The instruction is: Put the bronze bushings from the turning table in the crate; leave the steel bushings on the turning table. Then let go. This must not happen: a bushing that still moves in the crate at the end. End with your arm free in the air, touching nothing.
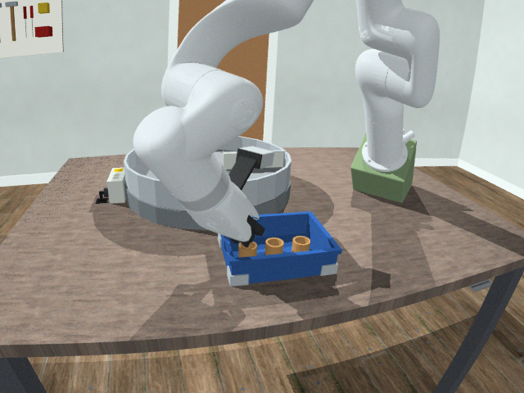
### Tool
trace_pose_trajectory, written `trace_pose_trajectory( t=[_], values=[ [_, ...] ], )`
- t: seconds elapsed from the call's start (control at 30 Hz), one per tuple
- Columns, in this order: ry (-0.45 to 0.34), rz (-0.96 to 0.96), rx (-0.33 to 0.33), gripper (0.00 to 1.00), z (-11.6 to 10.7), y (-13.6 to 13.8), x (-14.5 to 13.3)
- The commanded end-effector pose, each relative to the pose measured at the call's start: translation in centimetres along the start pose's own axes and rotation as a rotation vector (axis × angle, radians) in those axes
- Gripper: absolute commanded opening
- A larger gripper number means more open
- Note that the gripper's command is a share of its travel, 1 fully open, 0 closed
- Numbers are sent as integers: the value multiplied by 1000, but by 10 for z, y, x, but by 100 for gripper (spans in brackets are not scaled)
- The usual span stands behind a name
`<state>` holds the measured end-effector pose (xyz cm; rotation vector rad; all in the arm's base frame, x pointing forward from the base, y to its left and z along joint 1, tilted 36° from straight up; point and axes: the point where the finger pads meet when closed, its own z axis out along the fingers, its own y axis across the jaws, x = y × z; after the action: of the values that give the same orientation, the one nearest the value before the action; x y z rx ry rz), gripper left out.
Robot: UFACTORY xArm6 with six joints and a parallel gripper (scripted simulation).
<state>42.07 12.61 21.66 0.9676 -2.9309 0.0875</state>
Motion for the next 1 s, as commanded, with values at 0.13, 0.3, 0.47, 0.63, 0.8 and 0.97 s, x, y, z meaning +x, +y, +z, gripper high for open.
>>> trace_pose_trajectory(
  t=[0.13,0.3,0.47,0.63,0.8,0.97],
  values=[
    [-3,0,1,15,-3,0,1],
    [-3,0,1,15,-10,0,6],
    [-3,0,1,15,-17,0,13],
    [-3,0,1,15,-34,0,27],
    [-3,0,1,15,-53,0,43],
    [-3,0,1,15,-66,0,54]
  ],
)
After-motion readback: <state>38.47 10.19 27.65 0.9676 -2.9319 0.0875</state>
